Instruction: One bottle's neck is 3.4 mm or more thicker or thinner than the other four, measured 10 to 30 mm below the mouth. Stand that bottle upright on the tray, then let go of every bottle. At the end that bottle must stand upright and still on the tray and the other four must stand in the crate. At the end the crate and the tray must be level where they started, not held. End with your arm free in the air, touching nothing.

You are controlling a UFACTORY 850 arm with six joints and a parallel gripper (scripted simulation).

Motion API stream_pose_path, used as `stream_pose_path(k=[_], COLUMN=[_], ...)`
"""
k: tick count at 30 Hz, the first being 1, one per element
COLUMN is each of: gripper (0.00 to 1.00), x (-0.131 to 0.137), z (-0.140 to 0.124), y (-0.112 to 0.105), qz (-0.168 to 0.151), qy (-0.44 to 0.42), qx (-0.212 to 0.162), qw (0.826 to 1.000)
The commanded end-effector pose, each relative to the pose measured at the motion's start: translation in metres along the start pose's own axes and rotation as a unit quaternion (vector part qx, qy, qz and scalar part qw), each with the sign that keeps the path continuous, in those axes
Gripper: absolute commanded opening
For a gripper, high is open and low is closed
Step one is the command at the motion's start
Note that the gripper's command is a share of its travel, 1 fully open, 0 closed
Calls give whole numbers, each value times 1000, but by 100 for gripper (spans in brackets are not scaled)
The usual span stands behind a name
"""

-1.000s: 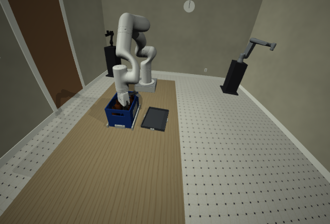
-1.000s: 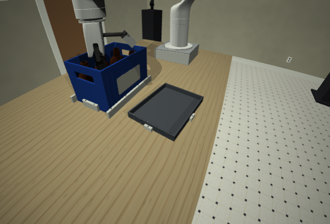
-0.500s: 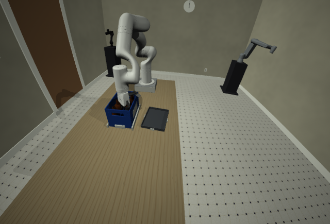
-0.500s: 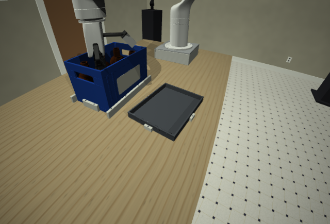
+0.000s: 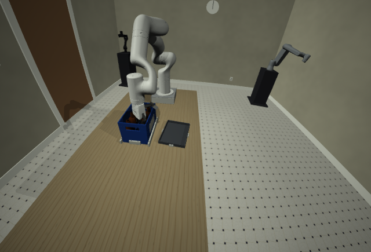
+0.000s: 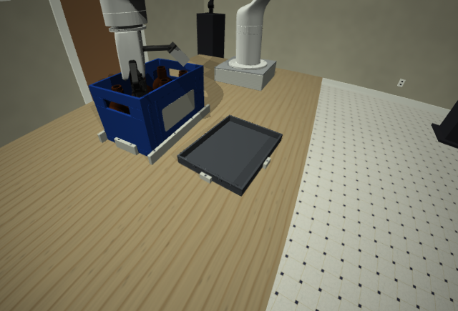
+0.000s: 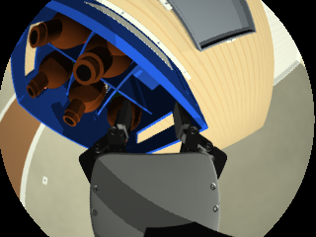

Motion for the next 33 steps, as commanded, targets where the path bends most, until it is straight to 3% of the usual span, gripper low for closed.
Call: stream_pose_path(k=[1, 19, 33], gripper=[65, 65, 65], x=[1, 1, 0], z=[0, 0, 0], y=[-1, -7, -49], qz=[-1, -1, -1], qy=[0, 0, 0], qx=[-1, -1, -1], qw=[1000, 1000, 1000])
Point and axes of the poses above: the point where the finger pads meet when closed, its own y axis out along the fingers, its own x axis across the jaws, z = x × y, the point moved 9 cm from there along -y, back along the fingers, and after that the axes turned 9 degrees about y, right-handed, at the moved point
